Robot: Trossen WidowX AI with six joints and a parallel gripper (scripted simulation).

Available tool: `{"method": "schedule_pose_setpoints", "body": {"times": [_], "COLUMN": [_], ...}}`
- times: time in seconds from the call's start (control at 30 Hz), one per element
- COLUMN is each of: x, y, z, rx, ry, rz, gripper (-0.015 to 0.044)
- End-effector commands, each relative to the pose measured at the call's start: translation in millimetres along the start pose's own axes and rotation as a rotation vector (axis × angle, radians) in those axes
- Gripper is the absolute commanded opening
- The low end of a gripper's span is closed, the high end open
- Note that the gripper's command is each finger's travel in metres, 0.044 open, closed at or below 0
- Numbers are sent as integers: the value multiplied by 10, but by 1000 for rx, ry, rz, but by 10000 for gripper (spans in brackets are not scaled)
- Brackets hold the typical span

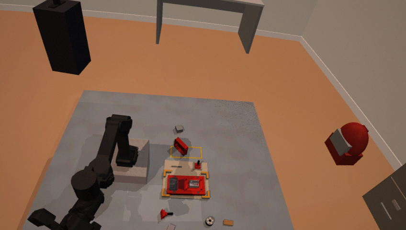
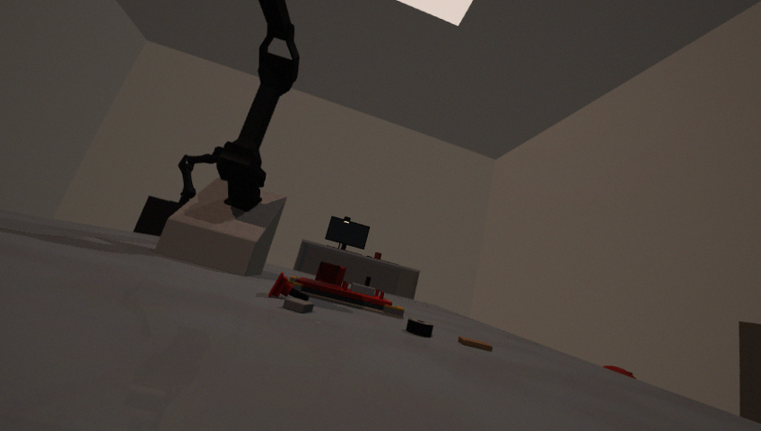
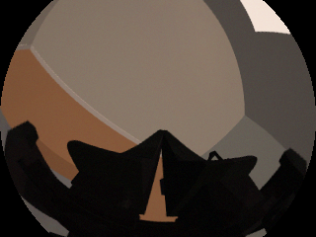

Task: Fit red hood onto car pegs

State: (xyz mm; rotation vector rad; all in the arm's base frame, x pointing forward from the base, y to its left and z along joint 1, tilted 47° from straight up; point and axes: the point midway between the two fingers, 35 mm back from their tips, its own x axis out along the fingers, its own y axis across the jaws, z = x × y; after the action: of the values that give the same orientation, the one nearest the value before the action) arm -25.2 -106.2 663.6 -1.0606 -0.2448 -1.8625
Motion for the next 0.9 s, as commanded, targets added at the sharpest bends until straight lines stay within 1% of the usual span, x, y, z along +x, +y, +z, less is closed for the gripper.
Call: {"method": "schedule_pose_setpoints", "body": {"times": [0.0, 0.2, 0.43, 0.63, 0.87], "x": [173, 253, 106, -242, -886], "y": [511, 1295, 2237, 3060, 3938], "z": [-279, -555, -711, -734, -662], "rx": [4, -11, -58, -90, -158], "ry": [72, 143, 179, 188, 168], "rz": [139, 341, 580, 806, 1074], "gripper": [0, 0, 0, 0, 0]}}
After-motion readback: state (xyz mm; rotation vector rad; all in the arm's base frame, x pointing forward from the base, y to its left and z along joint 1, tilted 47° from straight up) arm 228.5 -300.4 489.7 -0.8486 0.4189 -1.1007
